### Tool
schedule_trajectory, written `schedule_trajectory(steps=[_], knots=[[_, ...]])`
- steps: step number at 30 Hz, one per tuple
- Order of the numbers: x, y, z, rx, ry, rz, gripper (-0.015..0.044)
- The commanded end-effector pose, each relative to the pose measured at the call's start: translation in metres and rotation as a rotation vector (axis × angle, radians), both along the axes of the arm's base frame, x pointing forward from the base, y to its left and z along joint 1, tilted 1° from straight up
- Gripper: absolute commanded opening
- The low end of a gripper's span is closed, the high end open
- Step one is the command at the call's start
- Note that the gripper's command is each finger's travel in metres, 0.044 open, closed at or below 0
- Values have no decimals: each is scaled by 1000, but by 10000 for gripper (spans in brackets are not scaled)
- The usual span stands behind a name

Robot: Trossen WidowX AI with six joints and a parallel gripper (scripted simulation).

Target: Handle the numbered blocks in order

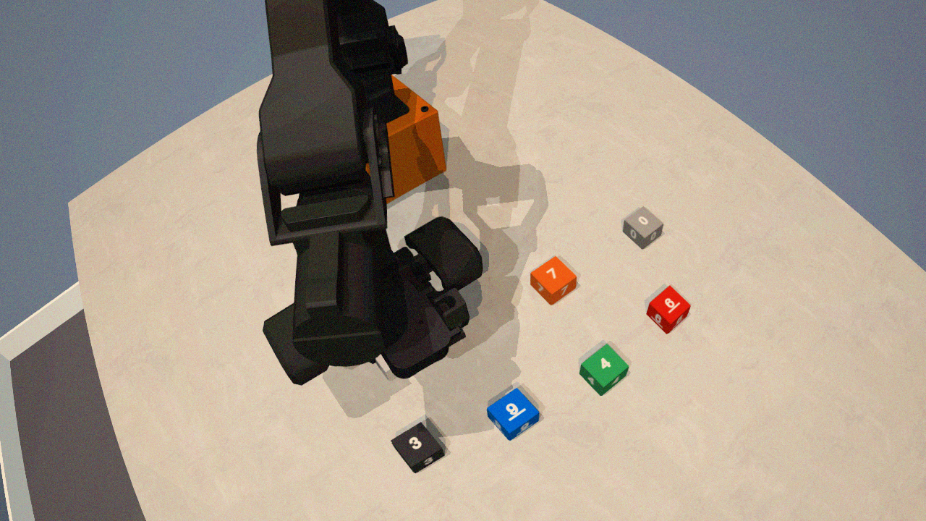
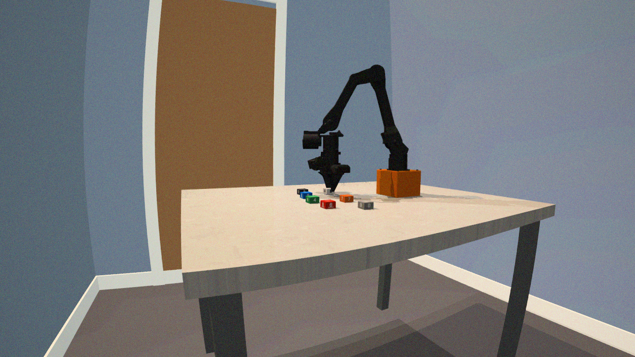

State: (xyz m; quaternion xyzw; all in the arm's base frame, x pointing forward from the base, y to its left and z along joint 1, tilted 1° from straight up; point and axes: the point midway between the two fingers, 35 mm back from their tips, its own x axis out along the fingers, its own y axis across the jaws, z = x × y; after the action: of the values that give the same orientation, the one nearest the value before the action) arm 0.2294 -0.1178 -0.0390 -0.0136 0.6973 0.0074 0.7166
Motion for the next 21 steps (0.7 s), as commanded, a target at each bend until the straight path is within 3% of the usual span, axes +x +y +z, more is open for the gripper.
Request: schedule_trajectory(steps=[1,21], knots=[[1,0,5,0,-5,0,120],[1,0,12,-2,-7,13,120]])
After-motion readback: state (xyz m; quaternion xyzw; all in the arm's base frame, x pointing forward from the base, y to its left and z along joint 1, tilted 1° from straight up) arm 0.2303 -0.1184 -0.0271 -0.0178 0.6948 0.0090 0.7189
